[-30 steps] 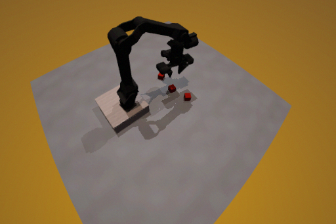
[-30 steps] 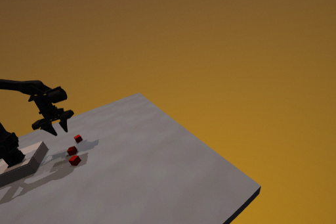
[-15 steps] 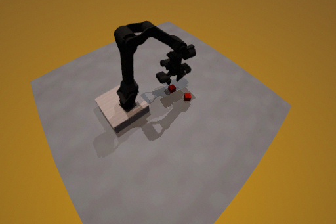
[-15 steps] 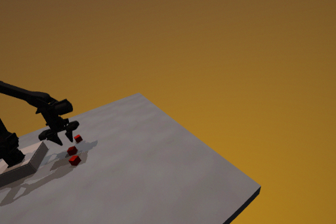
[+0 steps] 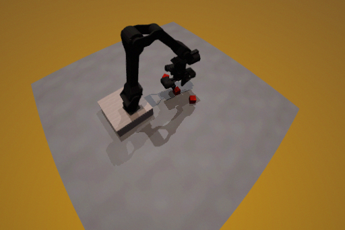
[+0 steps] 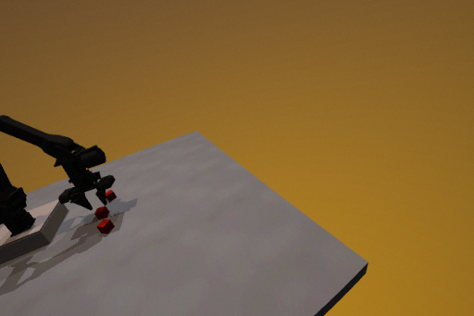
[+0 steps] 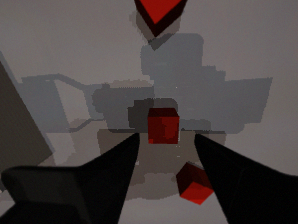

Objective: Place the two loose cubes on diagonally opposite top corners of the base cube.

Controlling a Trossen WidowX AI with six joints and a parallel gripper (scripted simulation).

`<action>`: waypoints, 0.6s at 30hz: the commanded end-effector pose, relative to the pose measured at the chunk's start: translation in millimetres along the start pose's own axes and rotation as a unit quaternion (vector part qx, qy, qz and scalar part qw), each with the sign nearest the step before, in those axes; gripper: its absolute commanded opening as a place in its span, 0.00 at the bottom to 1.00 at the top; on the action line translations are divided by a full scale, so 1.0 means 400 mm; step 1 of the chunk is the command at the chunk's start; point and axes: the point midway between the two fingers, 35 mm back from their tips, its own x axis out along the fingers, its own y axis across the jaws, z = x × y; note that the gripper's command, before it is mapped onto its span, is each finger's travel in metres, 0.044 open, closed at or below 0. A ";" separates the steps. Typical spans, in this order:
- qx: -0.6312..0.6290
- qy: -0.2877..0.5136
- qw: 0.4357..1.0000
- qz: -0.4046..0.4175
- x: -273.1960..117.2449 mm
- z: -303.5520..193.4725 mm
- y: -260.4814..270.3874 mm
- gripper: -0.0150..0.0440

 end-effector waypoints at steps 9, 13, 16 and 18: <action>-0.002 -0.002 1.000 0.004 0.058 0.001 0.006 0.70; -0.002 -0.002 1.000 0.004 0.071 0.001 0.007 0.70; -0.002 -0.002 1.000 0.004 0.072 0.001 0.007 0.61; -0.002 -0.002 1.000 0.004 0.072 0.001 0.007 0.53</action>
